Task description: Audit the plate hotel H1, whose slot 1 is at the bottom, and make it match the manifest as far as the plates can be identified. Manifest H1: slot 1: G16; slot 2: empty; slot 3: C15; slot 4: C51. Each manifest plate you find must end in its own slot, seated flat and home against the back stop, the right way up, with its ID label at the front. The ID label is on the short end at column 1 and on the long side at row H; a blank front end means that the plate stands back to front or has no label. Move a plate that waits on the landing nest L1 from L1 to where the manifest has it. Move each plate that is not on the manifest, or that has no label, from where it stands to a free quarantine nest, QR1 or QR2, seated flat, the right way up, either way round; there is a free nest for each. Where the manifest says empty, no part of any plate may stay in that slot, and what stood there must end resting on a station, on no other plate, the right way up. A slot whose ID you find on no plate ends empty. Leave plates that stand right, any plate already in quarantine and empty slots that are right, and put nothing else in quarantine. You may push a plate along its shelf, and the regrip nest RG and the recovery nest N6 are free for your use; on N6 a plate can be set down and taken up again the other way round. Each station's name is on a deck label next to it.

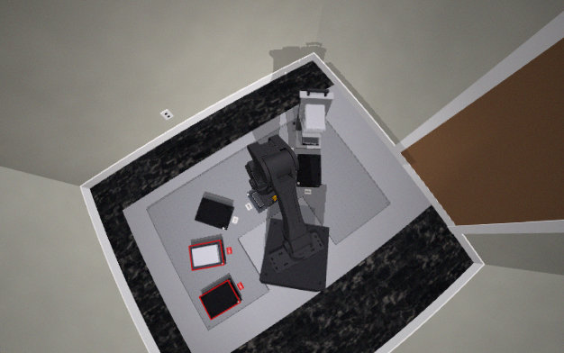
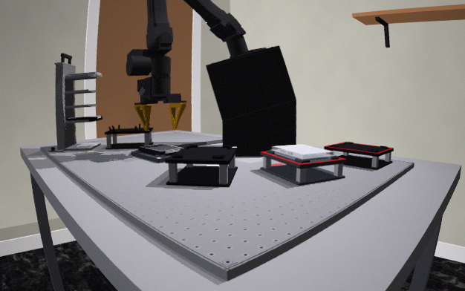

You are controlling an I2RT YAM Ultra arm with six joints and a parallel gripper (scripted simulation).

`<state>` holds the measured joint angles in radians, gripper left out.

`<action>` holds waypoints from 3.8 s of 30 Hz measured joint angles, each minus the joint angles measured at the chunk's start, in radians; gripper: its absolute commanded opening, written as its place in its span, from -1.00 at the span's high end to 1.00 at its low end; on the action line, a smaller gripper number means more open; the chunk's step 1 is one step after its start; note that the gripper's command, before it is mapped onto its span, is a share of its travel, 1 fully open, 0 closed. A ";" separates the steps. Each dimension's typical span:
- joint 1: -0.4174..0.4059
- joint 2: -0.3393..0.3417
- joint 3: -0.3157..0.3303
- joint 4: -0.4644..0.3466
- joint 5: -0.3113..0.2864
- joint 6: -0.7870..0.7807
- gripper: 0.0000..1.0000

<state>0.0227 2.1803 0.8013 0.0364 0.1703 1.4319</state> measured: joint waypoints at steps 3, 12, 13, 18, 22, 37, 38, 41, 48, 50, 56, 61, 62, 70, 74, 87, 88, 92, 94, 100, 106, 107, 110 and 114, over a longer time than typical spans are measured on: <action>-0.002 0.016 0.005 0.011 -0.001 -0.002 -1.00; -0.009 0.067 0.020 0.045 -0.002 -0.008 -1.00; -0.010 0.072 0.021 0.048 -0.002 -0.009 -1.00; -0.012 0.088 0.029 0.062 -0.003 -0.012 -1.00; -0.015 0.110 0.037 0.077 -0.003 -0.014 -1.00; -0.024 0.182 0.068 0.121 -0.006 -0.024 -1.00; -0.025 0.188 0.071 0.124 -0.006 -0.025 -1.00; -0.027 0.205 0.078 0.134 -0.006 -0.027 -1.00; -0.031 0.242 0.094 0.151 -0.007 -0.031 -1.00; -0.032 0.247 0.097 0.154 -0.008 -0.032 -1.00; -0.034 0.263 0.106 0.165 -0.008 -0.034 -0.72; -0.034 0.263 0.106 0.165 -0.008 -0.034 -0.72; -0.034 0.263 0.106 0.165 -0.008 -0.034 -0.72; -0.034 0.263 0.106 0.165 -0.008 -0.034 -0.72; -0.034 0.263 0.106 0.165 -0.008 -0.034 -0.72; -0.031 0.235 0.091 0.155 -0.008 -0.032 -0.72; -0.030 0.231 0.089 0.153 -0.008 -0.031 -0.72; -0.027 0.214 0.082 0.146 -0.008 -0.029 -0.72; -0.026 0.205 0.078 0.142 -0.008 -0.028 -0.72; -0.024 0.184 0.069 0.132 -0.008 -0.026 -0.72; -0.021 0.166 0.058 0.117 -0.008 -0.023 -0.72; -0.021 0.161 0.057 0.115 -0.008 -0.023 -0.72; -0.019 0.148 0.052 0.108 -0.008 -0.021 -0.72; -0.017 0.130 0.045 0.099 -0.008 -0.019 -0.72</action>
<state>0.0059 2.3108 0.8467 0.1356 0.1619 1.4132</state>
